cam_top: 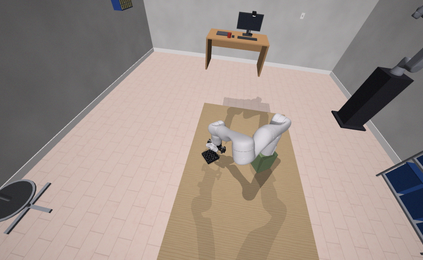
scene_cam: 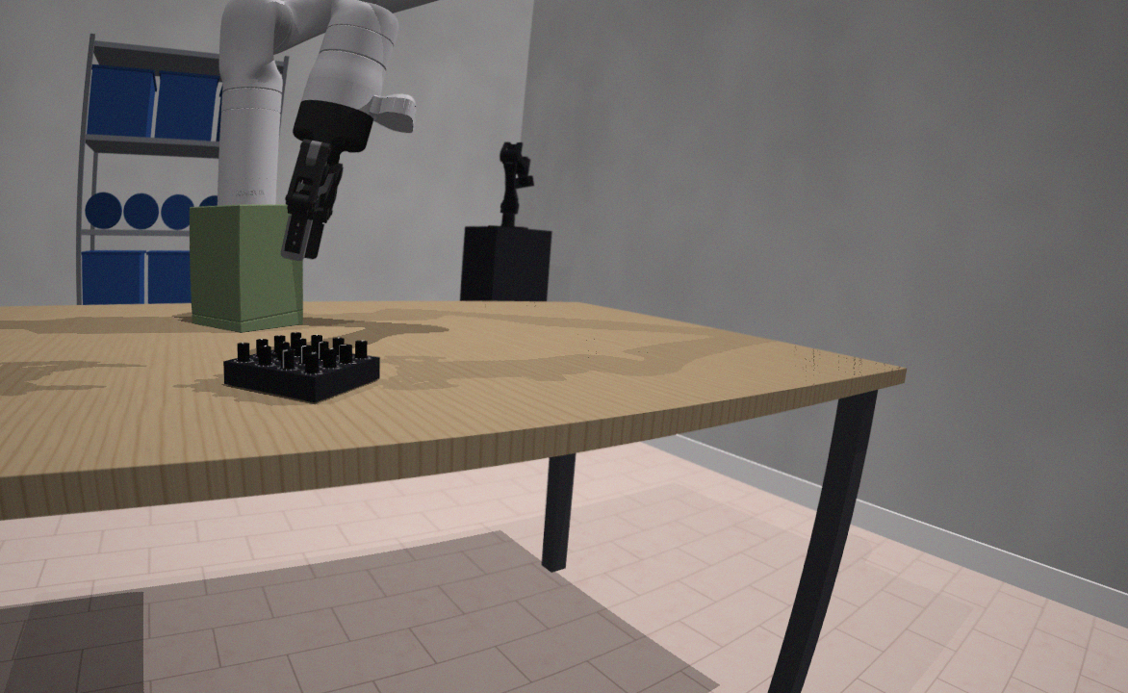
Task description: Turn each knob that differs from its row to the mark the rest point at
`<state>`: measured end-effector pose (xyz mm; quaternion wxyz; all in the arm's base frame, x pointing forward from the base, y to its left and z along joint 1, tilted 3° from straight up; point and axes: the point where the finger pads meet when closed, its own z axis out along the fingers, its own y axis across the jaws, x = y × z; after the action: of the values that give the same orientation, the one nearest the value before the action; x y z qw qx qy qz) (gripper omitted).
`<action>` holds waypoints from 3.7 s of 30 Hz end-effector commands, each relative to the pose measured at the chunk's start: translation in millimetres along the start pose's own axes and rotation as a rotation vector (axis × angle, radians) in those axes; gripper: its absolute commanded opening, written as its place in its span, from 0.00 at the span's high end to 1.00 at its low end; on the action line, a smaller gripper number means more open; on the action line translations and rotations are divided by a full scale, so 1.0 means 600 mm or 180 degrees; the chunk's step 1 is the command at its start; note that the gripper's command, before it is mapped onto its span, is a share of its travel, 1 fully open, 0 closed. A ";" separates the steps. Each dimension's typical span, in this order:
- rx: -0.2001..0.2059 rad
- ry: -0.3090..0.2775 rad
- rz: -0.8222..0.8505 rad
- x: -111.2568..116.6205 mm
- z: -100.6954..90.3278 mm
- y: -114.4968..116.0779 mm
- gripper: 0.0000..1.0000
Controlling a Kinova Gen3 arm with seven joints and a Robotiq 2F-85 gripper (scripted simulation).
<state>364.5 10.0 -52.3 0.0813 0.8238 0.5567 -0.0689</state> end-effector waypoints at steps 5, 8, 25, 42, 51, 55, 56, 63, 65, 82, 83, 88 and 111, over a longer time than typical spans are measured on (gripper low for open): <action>0.0038 0.0082 0.0201 -0.002 0.006 0.000 0.00; 0.0038 0.0082 0.0201 -0.002 0.006 0.000 0.00; 0.0070 0.0191 0.0488 -0.007 0.019 0.008 0.00; 0.0094 0.0285 0.0737 -0.012 0.030 0.016 0.00; 0.0103 0.0326 0.0845 -0.014 0.034 0.020 0.00; 0.0114 0.0354 0.0982 -0.017 0.037 0.022 0.00; 0.0116 0.0360 0.1000 -0.017 0.038 0.022 0.00; 0.0122 0.0387 0.1074 -0.019 0.041 0.024 0.00; 0.0124 0.0393 0.1090 -0.019 0.042 0.025 0.00; 0.0134 0.0449 0.1235 -0.022 0.047 0.031 0.00; 0.0134 0.0449 0.1235 -0.022 0.047 0.031 0.00; 0.0138 0.0471 0.1295 -0.024 0.050 0.033 0.00; 0.0148 0.0526 0.1448 -0.028 0.055 0.039 0.00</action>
<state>379.2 -22.2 -80.7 0.0348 0.9280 0.3708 0.0018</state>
